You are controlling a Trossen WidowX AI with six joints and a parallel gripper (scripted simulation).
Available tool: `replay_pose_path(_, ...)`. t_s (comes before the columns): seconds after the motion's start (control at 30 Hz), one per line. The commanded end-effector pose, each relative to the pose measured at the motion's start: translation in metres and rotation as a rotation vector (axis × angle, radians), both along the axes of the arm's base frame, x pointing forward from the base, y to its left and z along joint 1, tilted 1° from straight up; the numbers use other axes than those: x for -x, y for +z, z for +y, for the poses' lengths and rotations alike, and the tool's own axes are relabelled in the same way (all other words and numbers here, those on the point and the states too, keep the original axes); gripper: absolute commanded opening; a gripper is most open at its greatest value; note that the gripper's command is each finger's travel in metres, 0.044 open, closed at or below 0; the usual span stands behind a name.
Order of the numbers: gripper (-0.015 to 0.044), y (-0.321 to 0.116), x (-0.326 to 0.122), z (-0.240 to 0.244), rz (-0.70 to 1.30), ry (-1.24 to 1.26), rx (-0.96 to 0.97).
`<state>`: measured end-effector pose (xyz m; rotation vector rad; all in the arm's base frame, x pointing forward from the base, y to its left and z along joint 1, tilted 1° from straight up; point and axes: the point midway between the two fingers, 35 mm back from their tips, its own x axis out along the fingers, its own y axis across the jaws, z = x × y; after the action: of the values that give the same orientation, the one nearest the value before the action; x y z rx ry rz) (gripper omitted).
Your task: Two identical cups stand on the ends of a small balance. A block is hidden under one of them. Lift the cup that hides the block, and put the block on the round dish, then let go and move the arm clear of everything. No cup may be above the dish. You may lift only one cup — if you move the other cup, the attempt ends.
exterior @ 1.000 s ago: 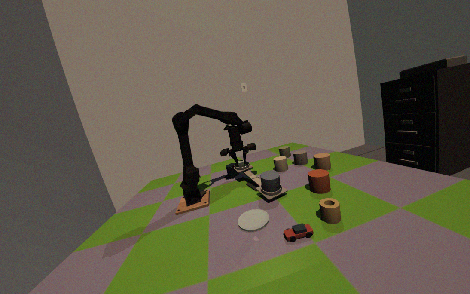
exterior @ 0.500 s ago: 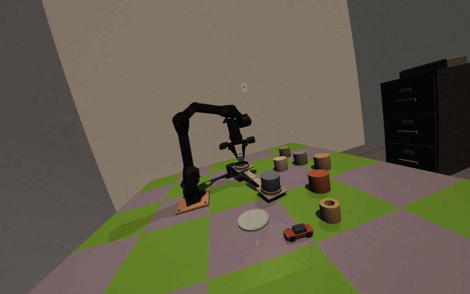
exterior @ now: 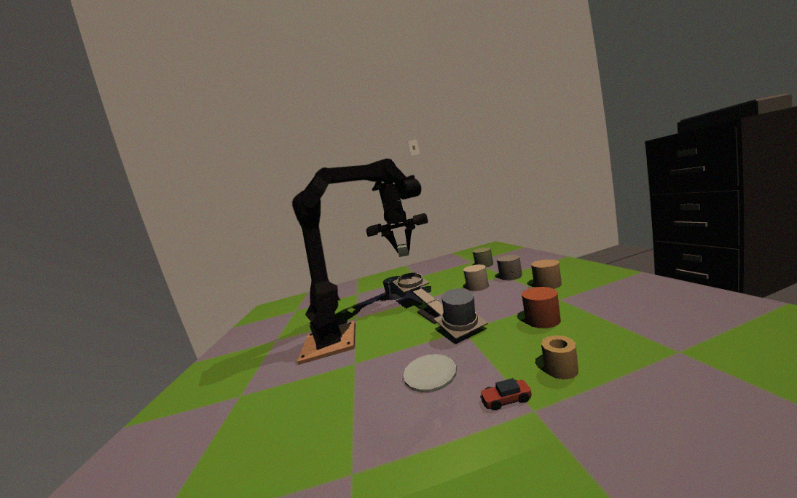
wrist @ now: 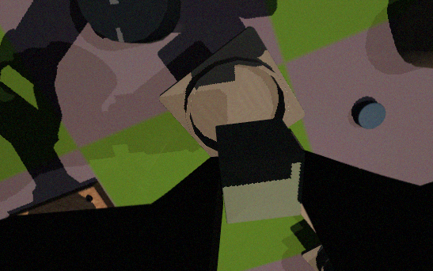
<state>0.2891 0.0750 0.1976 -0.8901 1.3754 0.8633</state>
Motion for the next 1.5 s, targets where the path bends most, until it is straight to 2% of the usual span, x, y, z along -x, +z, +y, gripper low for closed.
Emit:
replay_pose_path(0.0, 0.0000, 0.002, 0.000, -0.003, 0.003, 0.001, 0.002)
replay_pose_path(0.57, 0.0000, -0.015, -0.018, -0.071, -0.012, -0.002, 0.004)
replay_pose_path(1.47, 0.0000, -0.048, 0.002, -0.191, 0.017, -0.132, -0.001)
